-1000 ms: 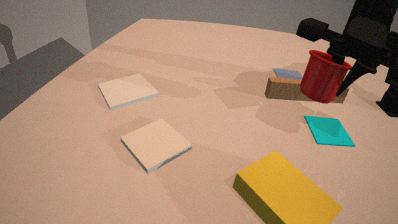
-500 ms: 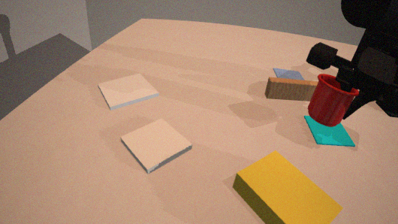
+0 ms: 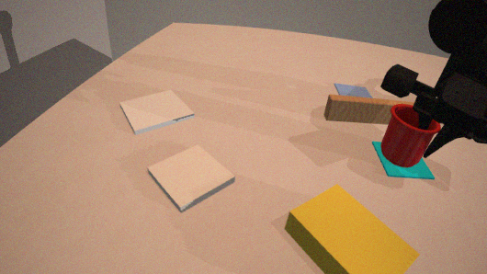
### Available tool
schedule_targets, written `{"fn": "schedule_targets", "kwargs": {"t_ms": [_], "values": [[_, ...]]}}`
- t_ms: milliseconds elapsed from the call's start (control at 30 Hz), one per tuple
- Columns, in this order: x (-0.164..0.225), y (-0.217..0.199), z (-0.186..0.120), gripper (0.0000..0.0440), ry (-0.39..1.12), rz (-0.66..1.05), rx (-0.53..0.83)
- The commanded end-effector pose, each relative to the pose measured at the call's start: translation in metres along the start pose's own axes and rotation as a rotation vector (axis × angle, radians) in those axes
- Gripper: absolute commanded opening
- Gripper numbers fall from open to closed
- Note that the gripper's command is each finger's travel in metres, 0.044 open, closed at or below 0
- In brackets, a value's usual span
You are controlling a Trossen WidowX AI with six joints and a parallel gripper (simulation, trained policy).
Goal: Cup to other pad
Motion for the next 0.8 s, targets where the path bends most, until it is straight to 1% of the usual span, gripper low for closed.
{"fn": "schedule_targets", "kwargs": {"t_ms": [0, 33, 500, 767], "values": [[-0.003, -0.001, -0.005, 0.0118, -0.039, 0.013, 0.013], [-0.003, 0.0, -0.006, 0.0128, -0.046, 0.014, 0.013], [-0.001, 0.005, -0.025, 0.0177, -0.144, 0.026, 0.033], [0.0, 0.007, -0.039, 0.0227, -0.201, 0.042, 0.051]]}}
Point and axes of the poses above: the point midway between the two fingers, 35 mm back from their tips, its own z axis out along the fingers, its own y axis across the jaws, x = y × z, the point moved 1 cm from there along -z, back along the fingers, and after that the axes turned 13 degrees about -z, right-handed, at the moved point
